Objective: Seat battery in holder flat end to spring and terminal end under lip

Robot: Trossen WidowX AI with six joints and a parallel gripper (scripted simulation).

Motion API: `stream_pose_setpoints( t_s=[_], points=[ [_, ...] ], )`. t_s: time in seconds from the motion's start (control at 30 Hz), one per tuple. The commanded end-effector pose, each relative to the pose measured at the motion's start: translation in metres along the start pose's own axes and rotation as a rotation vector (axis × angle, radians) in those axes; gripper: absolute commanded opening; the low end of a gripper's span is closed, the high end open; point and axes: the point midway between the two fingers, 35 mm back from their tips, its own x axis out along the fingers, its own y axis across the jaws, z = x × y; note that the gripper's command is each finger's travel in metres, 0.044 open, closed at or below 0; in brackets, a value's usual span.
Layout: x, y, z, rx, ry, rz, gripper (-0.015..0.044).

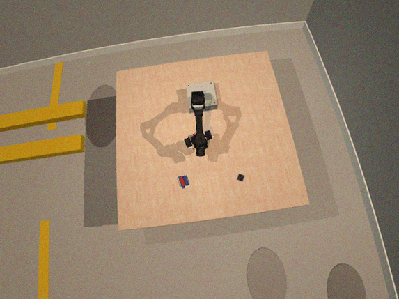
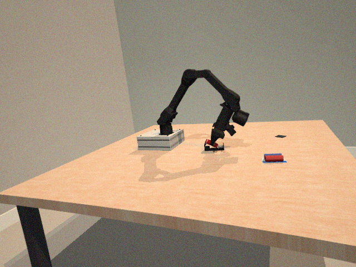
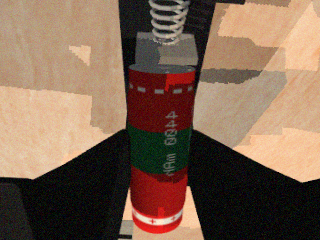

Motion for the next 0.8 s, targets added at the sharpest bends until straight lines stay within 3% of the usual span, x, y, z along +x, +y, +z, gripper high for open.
stream_pose_setpoints(
  t_s=[0.0,0.77],
  points=[
    [0.001,-0.001,0.003,0.004,0.010,-0.002,0.0078],
    [-0.005,-0.001,0.017,0.005,0.010,0.002,0.0078]
  ],
)
